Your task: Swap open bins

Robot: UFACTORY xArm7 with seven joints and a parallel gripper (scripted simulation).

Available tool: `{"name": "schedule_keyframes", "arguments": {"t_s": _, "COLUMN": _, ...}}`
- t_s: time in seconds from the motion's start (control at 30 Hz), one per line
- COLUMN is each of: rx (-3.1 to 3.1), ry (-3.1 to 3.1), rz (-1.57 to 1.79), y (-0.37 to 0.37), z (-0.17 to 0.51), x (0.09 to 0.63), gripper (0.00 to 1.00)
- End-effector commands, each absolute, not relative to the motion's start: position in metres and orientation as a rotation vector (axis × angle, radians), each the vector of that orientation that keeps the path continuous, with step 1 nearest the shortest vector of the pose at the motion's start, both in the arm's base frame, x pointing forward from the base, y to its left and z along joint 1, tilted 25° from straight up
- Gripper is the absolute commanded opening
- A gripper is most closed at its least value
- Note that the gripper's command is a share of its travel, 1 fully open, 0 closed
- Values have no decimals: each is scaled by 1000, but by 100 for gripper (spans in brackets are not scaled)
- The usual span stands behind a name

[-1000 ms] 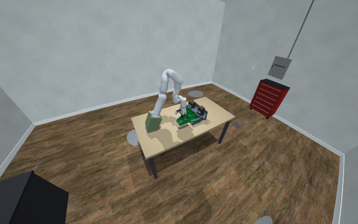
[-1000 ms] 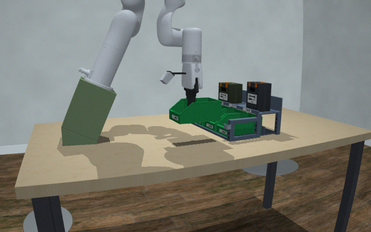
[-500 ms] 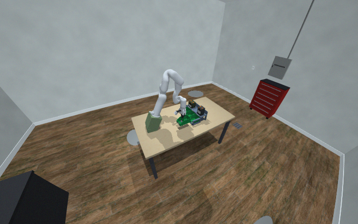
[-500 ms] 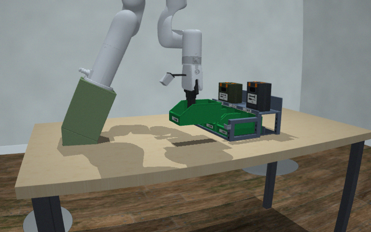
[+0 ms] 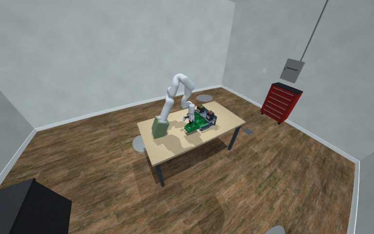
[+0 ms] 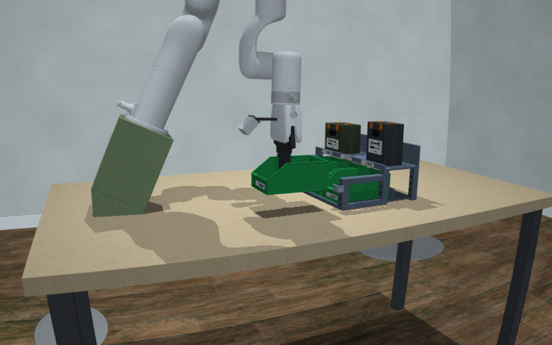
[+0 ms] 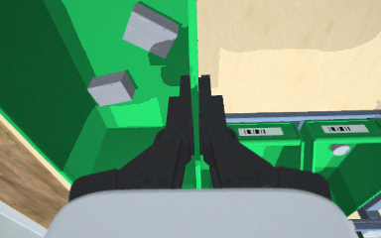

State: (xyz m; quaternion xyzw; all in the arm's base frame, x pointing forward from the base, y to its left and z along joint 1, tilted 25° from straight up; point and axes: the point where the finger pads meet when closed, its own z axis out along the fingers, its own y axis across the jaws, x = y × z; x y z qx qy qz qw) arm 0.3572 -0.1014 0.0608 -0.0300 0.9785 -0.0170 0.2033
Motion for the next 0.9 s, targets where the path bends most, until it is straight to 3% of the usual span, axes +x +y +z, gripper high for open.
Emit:
{"name": "schedule_keyframes", "arguments": {"t_s": 0.0, "rx": -84, "ry": 2713, "rz": -47, "y": -102, "z": 54, "x": 362, "gripper": 0}}
{"name": "schedule_keyframes", "arguments": {"t_s": 0.87, "rx": -84, "ry": 2713, "rz": -47, "y": -103, "z": 15, "x": 379, "gripper": 0}}
